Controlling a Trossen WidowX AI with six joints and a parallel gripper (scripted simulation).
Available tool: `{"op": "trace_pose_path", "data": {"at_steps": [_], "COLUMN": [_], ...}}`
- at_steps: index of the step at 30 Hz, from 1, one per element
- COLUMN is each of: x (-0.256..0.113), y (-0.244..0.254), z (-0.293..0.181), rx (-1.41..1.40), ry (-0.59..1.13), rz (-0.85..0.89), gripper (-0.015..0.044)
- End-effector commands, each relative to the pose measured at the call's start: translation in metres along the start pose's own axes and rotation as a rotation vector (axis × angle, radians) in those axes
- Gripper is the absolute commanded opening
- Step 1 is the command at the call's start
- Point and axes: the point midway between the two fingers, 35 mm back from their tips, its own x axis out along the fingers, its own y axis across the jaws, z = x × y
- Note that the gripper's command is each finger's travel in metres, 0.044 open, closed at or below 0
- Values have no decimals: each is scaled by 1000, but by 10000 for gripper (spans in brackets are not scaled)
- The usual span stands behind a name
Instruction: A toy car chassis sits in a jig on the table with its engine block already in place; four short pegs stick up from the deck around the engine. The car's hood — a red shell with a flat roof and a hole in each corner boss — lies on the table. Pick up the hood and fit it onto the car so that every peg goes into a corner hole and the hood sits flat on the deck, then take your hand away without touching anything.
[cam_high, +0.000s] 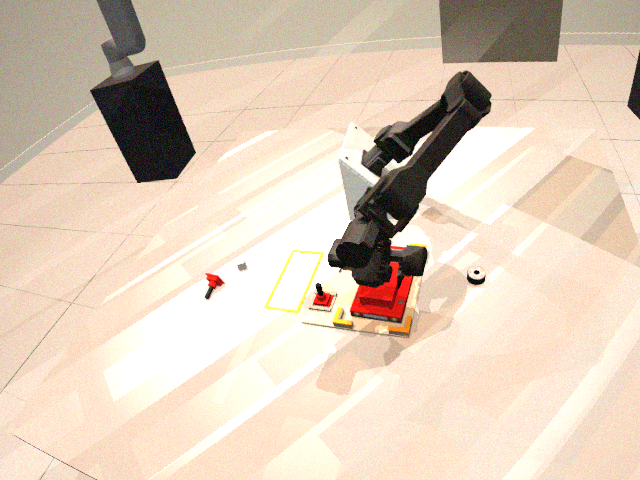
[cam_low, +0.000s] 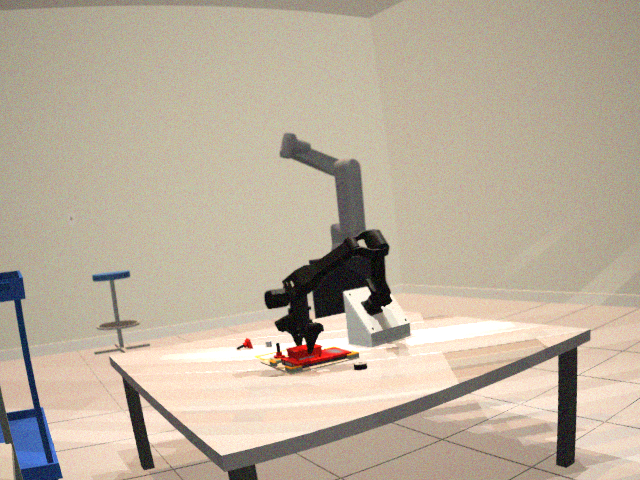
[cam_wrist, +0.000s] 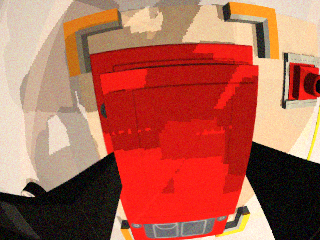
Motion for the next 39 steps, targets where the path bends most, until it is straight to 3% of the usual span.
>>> {"op": "trace_pose_path", "data": {"at_steps": [1, 19, 35, 39], "x": [2, 5, 6, 6], "y": [0, 0, 0, 0], "z": [0, 0, 0, 0], "rx": [3, 0, 1, 1], "ry": [-1, 0, 0, 0], "rz": [1, 1, 1, 1], "gripper": [0, 0, 420, 440]}}
